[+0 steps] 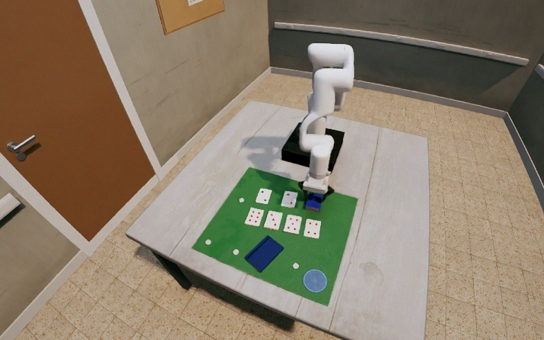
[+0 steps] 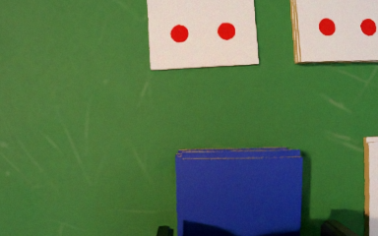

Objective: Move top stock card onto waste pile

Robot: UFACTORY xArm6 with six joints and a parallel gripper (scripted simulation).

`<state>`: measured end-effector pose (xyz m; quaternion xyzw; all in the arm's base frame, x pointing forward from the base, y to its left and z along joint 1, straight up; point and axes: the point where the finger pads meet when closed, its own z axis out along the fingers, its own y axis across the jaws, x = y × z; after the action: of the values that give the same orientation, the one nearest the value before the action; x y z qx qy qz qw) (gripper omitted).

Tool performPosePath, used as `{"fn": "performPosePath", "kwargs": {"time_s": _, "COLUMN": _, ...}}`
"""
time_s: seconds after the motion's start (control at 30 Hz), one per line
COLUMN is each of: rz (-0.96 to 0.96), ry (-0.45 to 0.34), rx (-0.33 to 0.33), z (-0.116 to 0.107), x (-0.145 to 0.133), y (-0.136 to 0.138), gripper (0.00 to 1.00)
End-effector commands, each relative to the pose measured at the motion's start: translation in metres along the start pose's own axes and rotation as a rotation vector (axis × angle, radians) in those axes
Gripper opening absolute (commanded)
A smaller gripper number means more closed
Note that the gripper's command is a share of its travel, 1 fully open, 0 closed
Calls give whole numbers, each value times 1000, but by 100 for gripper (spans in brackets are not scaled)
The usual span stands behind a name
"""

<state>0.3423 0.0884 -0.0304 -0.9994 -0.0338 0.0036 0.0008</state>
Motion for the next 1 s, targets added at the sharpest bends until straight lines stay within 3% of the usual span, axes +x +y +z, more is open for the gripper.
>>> {"fn": "performPosePath", "kwargs": {"time_s": 0.0, "rz": 0, "ry": 3, "rx": 1, "z": -1, "x": 1, "y": 0, "gripper": 87}}
{"fn": "performPosePath", "kwargs": {"time_s": 0.97, "rz": 0, "ry": 3, "rx": 1, "z": 8, "x": 3, "y": -1, "gripper": 87}}
